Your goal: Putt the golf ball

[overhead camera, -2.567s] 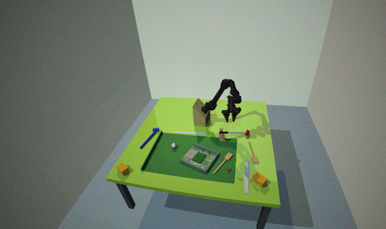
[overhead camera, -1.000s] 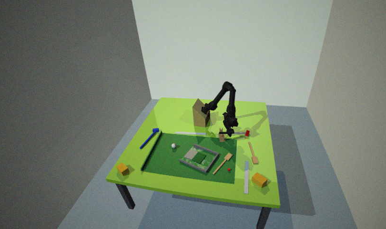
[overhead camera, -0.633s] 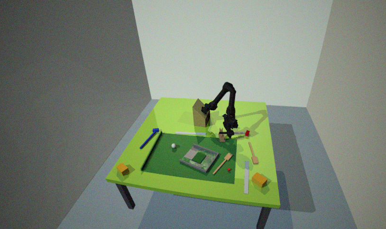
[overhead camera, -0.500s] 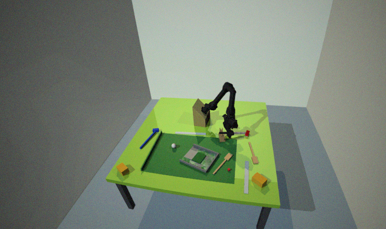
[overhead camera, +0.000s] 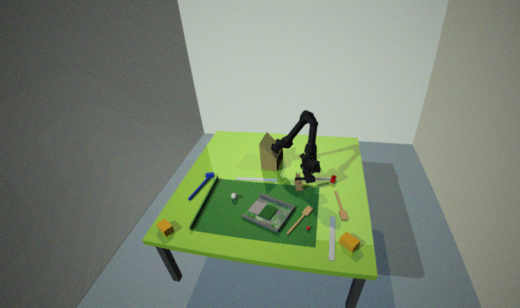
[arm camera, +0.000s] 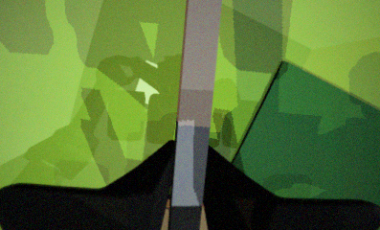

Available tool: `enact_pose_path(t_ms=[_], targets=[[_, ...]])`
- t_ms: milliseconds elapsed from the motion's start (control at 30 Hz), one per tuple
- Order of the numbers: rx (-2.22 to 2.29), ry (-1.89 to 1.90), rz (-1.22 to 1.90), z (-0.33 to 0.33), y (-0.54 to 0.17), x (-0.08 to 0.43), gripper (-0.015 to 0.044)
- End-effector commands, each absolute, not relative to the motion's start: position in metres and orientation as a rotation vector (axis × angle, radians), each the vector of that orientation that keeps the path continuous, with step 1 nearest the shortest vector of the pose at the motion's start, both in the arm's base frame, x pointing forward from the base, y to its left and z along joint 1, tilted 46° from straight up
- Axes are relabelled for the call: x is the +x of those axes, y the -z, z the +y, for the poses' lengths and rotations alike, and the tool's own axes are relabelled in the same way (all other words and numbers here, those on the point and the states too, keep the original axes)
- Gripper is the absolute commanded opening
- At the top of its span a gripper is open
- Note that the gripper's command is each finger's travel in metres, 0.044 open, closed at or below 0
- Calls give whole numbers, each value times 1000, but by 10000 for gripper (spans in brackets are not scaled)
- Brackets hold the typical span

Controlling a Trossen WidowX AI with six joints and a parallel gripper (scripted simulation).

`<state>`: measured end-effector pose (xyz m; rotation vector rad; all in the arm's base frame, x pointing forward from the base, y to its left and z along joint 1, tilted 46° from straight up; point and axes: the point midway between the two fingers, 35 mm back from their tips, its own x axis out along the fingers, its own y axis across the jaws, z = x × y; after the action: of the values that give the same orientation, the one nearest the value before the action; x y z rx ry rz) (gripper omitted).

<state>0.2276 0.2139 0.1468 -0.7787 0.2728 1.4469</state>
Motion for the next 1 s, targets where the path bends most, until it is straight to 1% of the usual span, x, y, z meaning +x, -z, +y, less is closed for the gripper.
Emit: enact_pose_path(t_ms=[0, 100, 433, 733, 967], targets=[[-779, -1447, 271, 214, -147, 228, 26], [-780, -1447, 271, 213, -148, 228, 0], [-791, -1451, 283, 180, -177, 226, 0], [-783, -1449, 280, 146, -213, 211, 0], [-741, -1436, 339, 143, -204, 217, 0]])
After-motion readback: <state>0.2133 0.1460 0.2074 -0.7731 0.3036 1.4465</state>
